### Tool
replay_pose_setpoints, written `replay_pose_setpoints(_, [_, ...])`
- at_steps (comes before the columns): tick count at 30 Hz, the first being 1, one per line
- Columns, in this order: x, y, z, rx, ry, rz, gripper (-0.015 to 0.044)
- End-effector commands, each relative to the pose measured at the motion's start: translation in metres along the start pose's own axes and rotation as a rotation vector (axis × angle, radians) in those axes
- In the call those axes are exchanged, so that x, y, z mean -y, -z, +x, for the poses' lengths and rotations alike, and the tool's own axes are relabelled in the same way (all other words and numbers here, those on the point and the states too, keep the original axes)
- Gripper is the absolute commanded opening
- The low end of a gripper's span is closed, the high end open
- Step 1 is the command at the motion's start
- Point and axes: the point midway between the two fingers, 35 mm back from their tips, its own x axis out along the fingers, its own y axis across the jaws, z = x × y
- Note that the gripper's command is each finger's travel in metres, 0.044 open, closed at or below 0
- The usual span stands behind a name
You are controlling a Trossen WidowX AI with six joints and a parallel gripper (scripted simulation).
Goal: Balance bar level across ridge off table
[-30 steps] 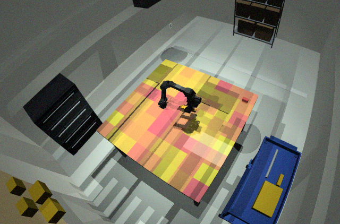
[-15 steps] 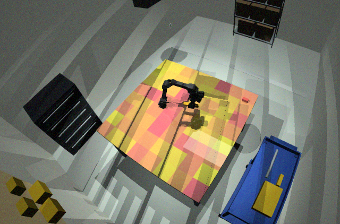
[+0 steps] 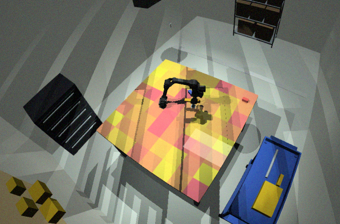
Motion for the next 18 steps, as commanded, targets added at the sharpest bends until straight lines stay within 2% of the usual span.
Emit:
replay_pose_setpoints(1, [-0.007, -0.002, -0.001, 0.005, 0.004, -0.007, 0.0])
replay_pose_setpoints(18, [-0.009, -0.003, 0.023, 0.005, 0.003, -0.008, 0.0])
